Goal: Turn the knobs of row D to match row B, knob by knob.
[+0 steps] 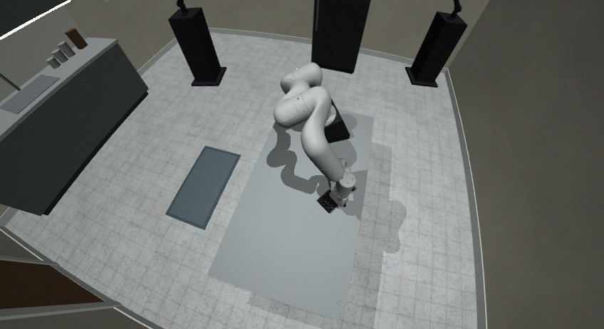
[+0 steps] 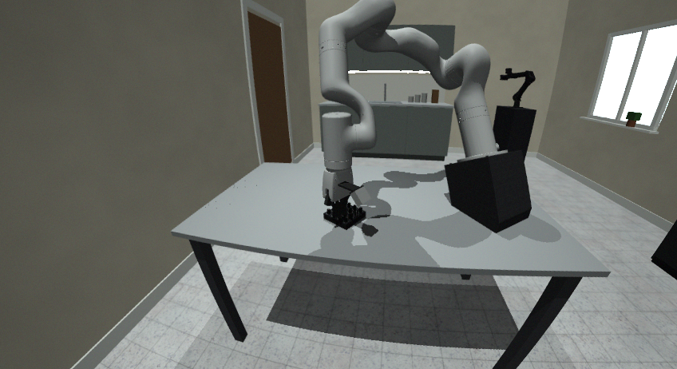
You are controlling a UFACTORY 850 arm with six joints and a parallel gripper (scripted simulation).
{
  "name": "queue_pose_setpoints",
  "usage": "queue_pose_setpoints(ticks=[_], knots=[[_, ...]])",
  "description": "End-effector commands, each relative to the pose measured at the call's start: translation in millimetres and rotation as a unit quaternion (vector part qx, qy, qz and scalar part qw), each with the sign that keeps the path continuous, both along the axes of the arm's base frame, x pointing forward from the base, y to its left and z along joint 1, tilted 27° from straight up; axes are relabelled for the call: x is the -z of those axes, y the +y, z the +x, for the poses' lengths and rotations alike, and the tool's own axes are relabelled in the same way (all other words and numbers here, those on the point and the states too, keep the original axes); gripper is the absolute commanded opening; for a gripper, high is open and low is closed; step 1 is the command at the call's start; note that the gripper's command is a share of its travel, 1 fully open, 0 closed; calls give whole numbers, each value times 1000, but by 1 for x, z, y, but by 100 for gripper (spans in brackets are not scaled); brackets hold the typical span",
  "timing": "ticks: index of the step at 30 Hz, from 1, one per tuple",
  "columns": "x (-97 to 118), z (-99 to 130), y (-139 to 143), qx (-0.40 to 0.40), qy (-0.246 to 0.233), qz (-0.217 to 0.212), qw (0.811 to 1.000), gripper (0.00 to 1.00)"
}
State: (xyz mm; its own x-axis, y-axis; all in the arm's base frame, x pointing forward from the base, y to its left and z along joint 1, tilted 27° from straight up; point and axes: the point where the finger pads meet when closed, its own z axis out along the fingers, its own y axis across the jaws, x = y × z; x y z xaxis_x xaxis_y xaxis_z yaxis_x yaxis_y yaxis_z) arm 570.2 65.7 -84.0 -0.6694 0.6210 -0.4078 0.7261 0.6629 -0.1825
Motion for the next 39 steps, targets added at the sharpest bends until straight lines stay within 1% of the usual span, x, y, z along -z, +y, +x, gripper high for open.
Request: queue_pose_setpoints(ticks=[1,39], knots=[[1,1,0,0,-1,0,1000,19],[4,2,-2,0,-1,0,1000,19]])
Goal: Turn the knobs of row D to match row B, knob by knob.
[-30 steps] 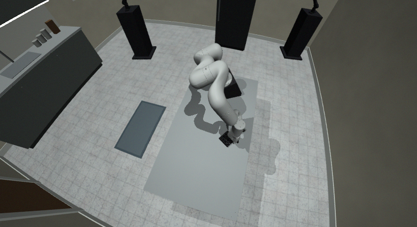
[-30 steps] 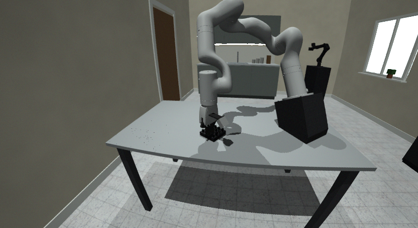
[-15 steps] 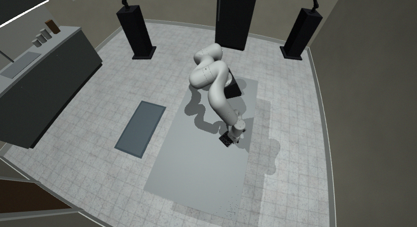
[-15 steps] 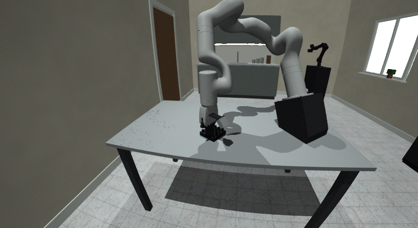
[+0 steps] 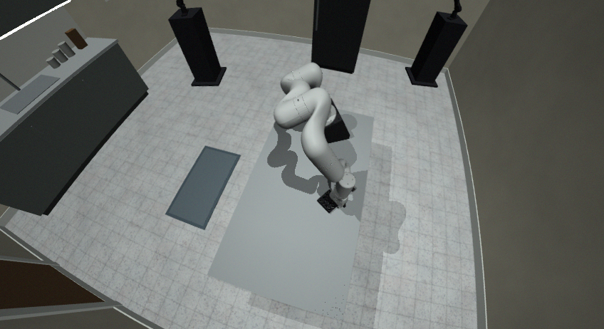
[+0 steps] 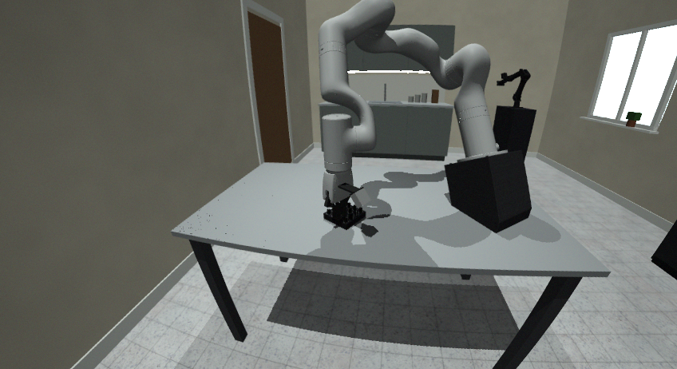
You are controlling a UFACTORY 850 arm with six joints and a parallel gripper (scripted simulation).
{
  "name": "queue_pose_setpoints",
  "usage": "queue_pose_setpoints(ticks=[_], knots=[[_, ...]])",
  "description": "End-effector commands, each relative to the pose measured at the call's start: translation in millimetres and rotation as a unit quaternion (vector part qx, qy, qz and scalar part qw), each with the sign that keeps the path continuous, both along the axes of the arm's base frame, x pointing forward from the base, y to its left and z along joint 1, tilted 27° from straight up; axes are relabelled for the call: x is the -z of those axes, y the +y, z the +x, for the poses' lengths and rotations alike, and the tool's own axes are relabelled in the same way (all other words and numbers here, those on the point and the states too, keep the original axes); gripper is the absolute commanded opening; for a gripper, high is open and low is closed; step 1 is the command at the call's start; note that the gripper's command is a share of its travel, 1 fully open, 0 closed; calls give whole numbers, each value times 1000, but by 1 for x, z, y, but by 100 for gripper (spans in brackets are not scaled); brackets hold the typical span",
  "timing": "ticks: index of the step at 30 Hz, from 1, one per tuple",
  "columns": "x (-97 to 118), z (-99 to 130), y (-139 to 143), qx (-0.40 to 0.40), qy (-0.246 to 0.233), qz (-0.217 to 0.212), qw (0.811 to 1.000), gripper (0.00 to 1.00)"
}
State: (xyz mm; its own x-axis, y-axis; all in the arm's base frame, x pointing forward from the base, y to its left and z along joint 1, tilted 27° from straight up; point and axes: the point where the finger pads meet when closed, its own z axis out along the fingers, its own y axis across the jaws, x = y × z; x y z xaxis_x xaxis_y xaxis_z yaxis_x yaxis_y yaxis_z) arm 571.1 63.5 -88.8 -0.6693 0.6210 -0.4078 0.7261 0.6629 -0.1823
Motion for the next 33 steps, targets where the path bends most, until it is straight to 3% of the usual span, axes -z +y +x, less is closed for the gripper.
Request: queue_pose_setpoints(ticks=[1,9,10,33], knots=[[-1,1,1,0,-1,0,1000,19],[-1,1,1,0,-1,0,1000,19],[-1,1,1,0,-1,0,1000,8],[-1,1,1,0,-1,0,1000,8]])
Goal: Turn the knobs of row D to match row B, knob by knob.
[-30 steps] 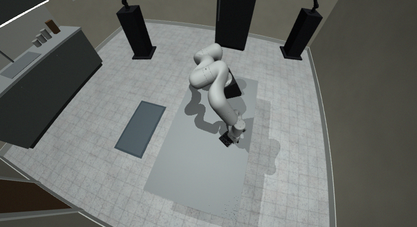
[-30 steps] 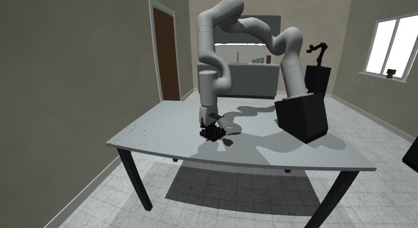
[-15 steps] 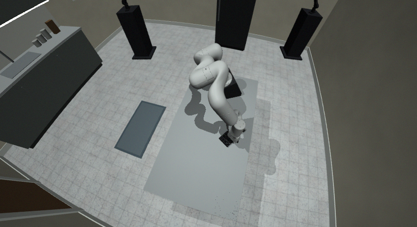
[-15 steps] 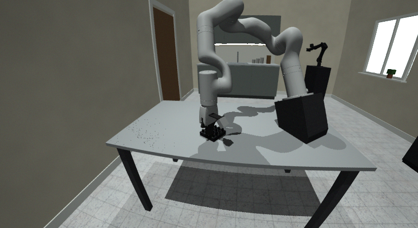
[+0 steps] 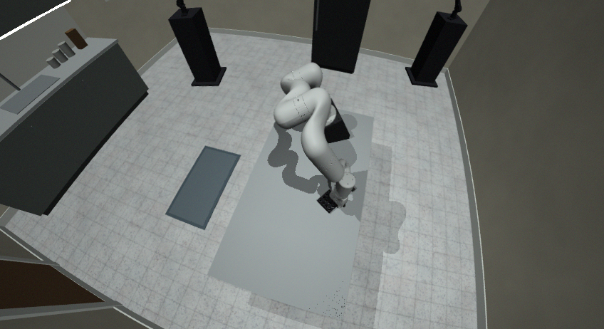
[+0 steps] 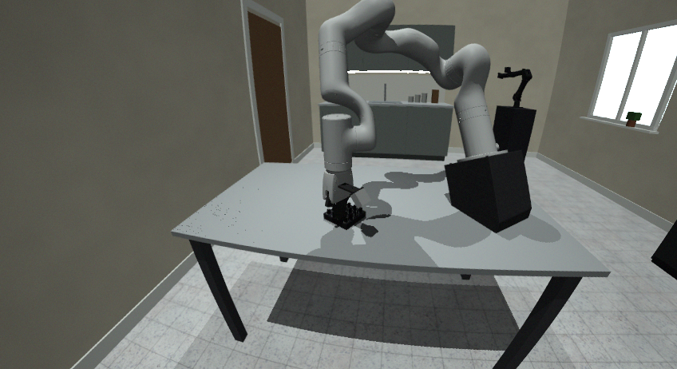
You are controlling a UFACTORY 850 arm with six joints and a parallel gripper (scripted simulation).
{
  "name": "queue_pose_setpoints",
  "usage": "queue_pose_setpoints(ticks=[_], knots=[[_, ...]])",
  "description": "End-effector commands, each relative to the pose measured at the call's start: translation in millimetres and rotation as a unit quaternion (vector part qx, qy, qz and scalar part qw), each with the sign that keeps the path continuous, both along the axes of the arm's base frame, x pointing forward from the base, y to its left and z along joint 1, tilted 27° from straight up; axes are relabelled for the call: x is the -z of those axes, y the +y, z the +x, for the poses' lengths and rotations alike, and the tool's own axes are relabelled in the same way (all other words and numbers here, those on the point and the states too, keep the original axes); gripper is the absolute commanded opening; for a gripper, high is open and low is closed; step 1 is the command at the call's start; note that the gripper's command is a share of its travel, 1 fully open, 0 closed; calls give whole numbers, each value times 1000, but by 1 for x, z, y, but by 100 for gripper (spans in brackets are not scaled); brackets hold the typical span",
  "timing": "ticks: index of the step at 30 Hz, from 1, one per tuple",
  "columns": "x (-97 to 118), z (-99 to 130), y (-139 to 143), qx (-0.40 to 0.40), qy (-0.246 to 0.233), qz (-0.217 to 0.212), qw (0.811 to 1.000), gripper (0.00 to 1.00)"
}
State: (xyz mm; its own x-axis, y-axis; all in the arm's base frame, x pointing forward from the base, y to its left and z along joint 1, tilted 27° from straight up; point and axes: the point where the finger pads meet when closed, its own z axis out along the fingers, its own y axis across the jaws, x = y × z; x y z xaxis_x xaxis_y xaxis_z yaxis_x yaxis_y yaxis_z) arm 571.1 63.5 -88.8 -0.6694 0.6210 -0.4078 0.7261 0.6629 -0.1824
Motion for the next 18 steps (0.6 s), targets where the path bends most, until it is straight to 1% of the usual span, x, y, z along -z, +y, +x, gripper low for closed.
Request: queue_pose_setpoints(ticks=[1,18], knots=[[-1,1,1,0,-1,0,1000,8],[-1,1,1,-6,2,-1,1000,8]])
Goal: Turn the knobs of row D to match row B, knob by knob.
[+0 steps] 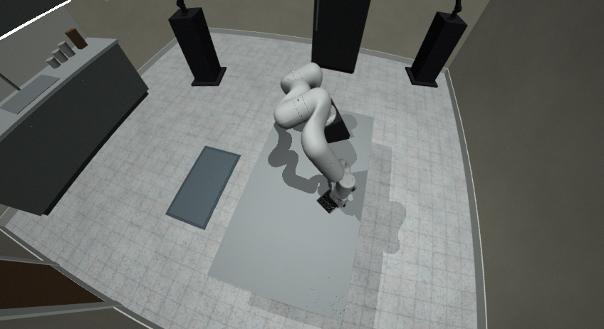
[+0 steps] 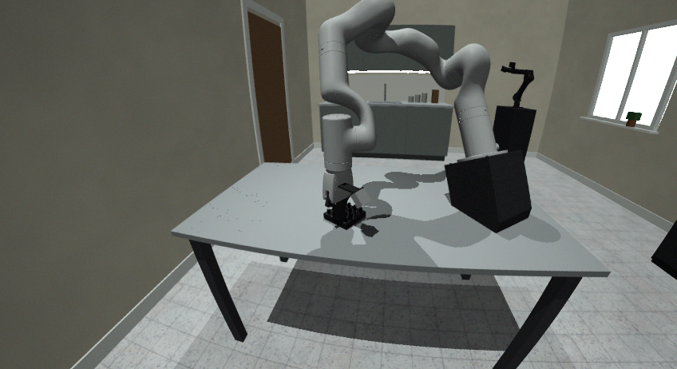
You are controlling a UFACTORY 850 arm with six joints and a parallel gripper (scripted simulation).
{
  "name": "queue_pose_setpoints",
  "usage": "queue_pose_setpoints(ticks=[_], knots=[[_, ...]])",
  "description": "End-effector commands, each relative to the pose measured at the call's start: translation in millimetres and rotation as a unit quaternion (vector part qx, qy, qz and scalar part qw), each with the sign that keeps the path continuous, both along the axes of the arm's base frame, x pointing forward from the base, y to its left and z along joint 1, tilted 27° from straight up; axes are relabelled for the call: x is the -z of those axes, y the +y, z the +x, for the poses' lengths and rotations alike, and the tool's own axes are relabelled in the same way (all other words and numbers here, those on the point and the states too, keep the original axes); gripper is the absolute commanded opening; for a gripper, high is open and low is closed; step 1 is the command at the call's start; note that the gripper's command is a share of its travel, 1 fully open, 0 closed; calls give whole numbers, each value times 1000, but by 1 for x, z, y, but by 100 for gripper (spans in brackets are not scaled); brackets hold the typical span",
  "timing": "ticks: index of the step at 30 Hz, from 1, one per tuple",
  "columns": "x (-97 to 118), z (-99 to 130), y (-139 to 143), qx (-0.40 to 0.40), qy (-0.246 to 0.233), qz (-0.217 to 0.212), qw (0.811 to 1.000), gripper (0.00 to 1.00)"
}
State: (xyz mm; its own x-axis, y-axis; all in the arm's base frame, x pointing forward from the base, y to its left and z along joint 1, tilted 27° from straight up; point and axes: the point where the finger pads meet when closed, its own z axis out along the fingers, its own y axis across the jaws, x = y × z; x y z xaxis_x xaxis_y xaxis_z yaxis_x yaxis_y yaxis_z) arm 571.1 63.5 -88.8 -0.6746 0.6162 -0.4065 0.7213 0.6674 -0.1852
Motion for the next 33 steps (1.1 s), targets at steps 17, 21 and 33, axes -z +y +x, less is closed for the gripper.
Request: queue_pose_setpoints(ticks=[17,21,33], knots=[[-1,1,1,-56,25,-10,998,8],[-1,1,1,-75,34,-13,996,8],[-1,1,1,-168,78,-29,982,8]])
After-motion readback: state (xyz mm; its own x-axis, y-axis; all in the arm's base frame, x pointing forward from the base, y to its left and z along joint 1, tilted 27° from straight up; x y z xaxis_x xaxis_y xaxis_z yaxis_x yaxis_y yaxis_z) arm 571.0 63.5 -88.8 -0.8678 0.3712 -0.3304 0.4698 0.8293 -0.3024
